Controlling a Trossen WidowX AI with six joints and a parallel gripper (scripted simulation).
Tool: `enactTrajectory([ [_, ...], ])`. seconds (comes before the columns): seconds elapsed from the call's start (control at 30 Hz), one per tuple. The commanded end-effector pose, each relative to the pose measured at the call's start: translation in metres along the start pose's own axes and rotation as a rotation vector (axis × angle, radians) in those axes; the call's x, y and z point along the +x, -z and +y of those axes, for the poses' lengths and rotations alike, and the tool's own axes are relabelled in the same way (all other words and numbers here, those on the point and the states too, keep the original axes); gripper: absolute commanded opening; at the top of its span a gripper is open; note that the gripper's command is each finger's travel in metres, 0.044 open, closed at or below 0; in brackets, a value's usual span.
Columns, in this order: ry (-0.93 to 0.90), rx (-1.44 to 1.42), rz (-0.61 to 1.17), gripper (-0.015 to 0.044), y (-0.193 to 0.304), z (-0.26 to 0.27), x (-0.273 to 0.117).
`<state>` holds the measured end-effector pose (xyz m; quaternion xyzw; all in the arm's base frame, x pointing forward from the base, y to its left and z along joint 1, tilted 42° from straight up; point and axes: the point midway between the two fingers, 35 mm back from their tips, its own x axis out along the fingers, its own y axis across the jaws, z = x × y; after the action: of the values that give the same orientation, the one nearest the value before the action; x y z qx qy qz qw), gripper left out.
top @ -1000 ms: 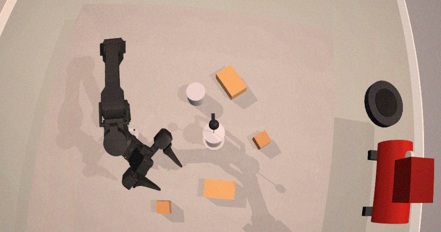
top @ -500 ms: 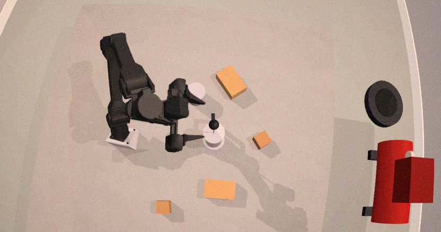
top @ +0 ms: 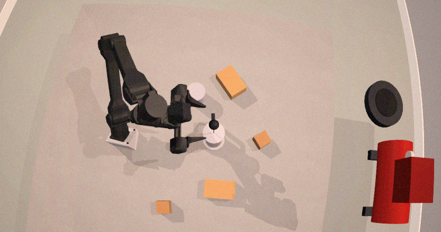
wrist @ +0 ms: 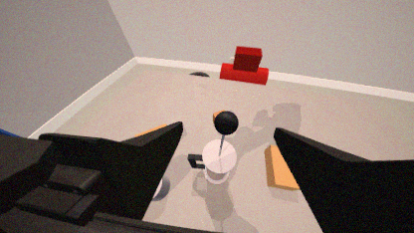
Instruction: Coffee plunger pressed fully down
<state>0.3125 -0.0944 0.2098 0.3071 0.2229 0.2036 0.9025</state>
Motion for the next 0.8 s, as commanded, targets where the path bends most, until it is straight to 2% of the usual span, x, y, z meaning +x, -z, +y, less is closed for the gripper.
enactTrajectory([
  [0.0, 0.003, 0.011, 0.007, 0.0440, 0.004, -0.002, 0.006],
  [0.7, 0.001, 0.011, 0.002, 0.0440, 0.004, -0.001, 0.038],
  [0.77, 0.001, 0.011, 0.002, 0.0387, 0.004, -0.001, 0.038],
])
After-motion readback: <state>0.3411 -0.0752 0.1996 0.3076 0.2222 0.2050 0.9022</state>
